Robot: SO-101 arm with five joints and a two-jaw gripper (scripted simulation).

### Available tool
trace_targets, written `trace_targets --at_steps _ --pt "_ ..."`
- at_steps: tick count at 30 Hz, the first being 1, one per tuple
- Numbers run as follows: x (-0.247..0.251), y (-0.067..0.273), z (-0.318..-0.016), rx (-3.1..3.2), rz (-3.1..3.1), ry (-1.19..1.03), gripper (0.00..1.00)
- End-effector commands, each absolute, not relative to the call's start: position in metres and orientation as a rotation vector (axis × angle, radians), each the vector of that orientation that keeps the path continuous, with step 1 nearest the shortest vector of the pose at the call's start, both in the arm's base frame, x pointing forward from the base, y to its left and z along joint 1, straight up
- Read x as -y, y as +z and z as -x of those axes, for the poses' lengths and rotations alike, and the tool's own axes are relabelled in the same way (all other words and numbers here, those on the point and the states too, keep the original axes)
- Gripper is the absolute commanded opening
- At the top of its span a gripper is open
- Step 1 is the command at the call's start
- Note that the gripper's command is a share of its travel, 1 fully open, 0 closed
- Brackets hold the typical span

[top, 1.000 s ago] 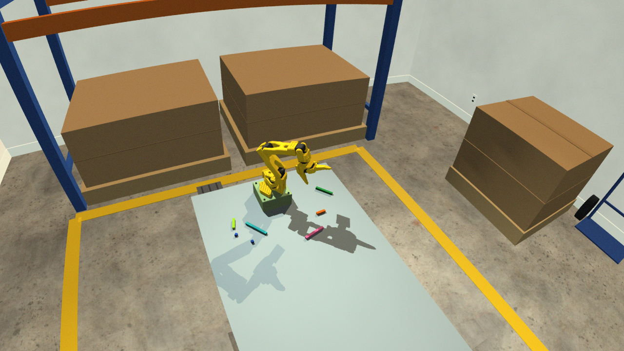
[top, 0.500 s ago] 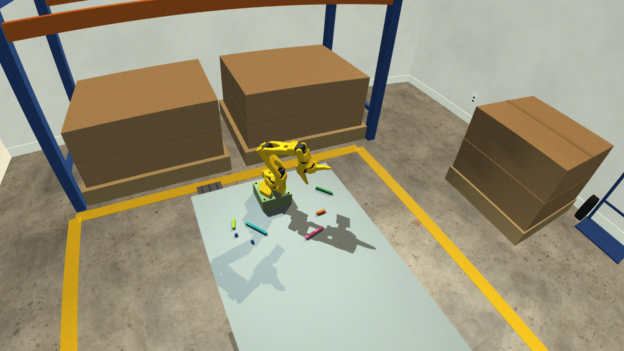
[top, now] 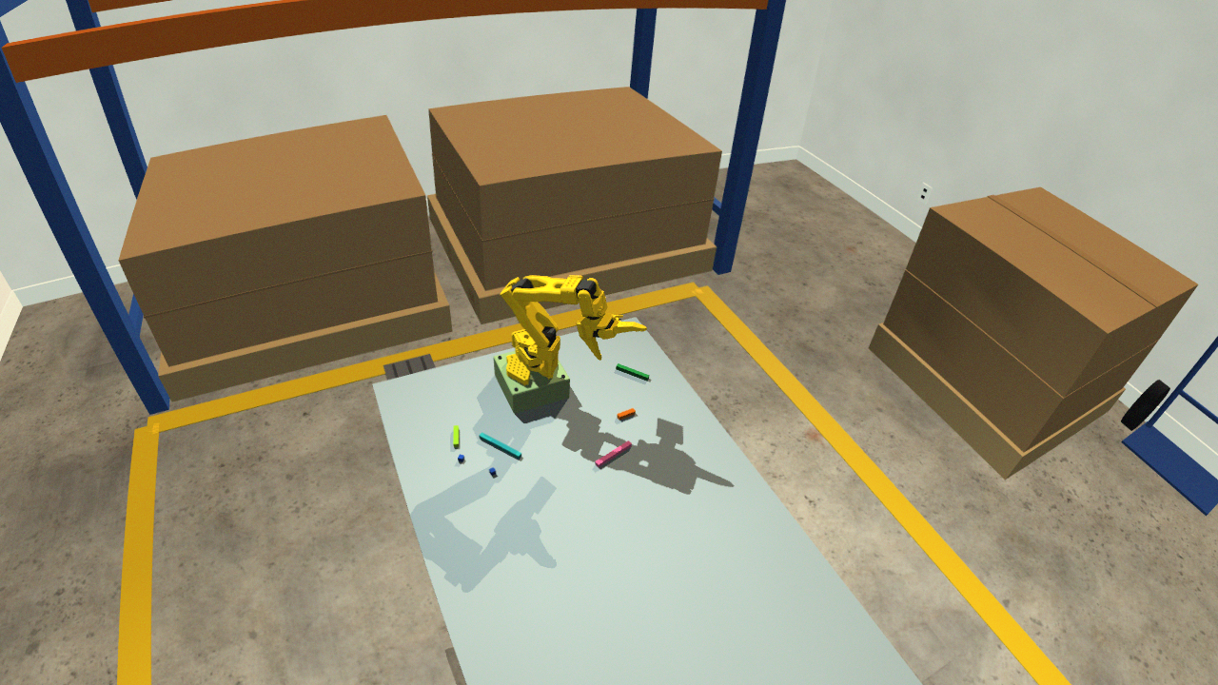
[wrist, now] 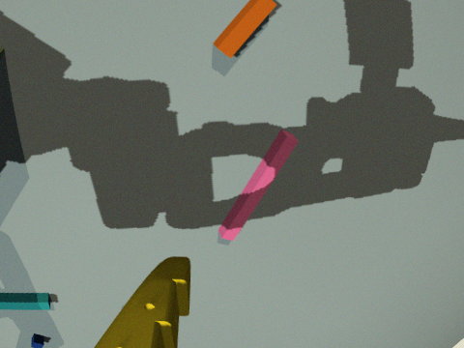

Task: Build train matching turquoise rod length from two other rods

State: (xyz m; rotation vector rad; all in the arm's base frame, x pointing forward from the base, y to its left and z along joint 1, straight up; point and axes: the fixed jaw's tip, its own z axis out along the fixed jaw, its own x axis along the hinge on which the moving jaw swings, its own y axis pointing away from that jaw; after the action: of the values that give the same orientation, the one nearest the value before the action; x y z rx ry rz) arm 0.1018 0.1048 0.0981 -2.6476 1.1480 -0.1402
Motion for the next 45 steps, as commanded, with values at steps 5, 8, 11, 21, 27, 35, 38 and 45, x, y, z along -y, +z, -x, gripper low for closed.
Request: trace_targets --at_steps 5,8,11,21,27,35,38,45 --pt "-0.107 0.099 -0.102 -1.143 2.638 -0.14 1.0" --pt "-0.107 0.099 -0.102 -1.143 2.638 -0.14 1.0" --pt "-0.107 0.099 -0.102 -1.143 2.638 -0.14 1.0" --pt "-0.108 0.099 -0.102 -1.135 2.641 -0.139 1.0" --pt "-0.114 0.099 -0.086 -0.988 2.691 -0.12 1.0" --pt "-0.121 0.099 -0.053 -0.661 2.774 -0.075 1.0" --pt "-0.121 0.098 -0.035 -0.481 2.804 -0.049 1.0" --pt "-0.117 0.095 -0.01 -0.202 2.829 -0.007 1.0"
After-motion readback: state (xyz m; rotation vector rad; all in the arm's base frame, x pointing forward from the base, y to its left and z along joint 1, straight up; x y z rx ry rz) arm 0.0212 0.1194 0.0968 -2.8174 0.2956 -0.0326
